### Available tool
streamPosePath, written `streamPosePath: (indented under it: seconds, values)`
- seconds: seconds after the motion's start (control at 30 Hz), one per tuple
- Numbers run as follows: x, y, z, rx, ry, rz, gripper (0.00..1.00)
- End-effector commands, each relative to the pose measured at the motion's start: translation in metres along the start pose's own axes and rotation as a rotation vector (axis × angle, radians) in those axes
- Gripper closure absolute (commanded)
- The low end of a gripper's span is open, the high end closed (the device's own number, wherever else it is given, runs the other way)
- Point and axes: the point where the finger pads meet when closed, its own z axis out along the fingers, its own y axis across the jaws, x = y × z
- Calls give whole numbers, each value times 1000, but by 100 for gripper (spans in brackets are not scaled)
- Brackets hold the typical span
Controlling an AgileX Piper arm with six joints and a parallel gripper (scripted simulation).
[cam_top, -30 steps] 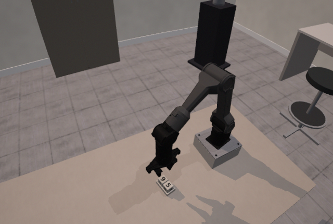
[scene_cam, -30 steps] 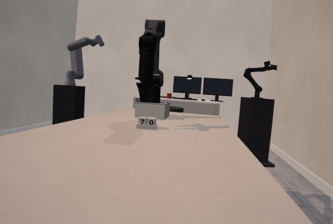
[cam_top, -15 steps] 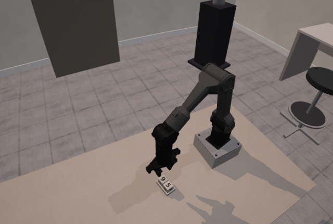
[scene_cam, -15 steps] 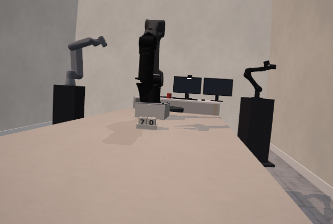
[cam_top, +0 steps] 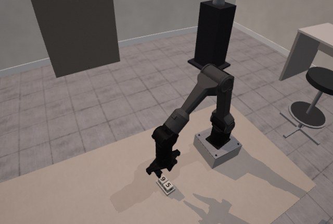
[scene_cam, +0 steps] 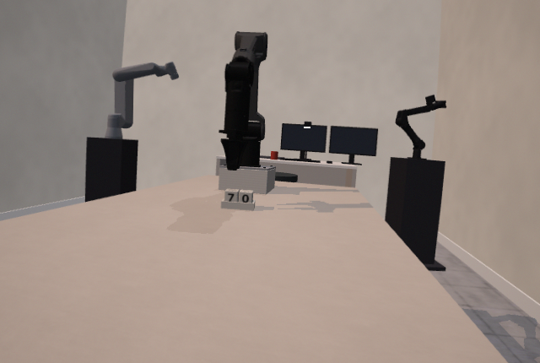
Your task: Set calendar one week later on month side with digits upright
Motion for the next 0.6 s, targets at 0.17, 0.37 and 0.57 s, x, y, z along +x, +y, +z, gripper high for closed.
streamPosePath:
  seconds: [0.17,0.37,0.57]
  values:
    - [0,0,10,2,-1,1,36]
    - [0,0,17,2,-1,1,36]
    - [0,0,26,1,-1,1,36]
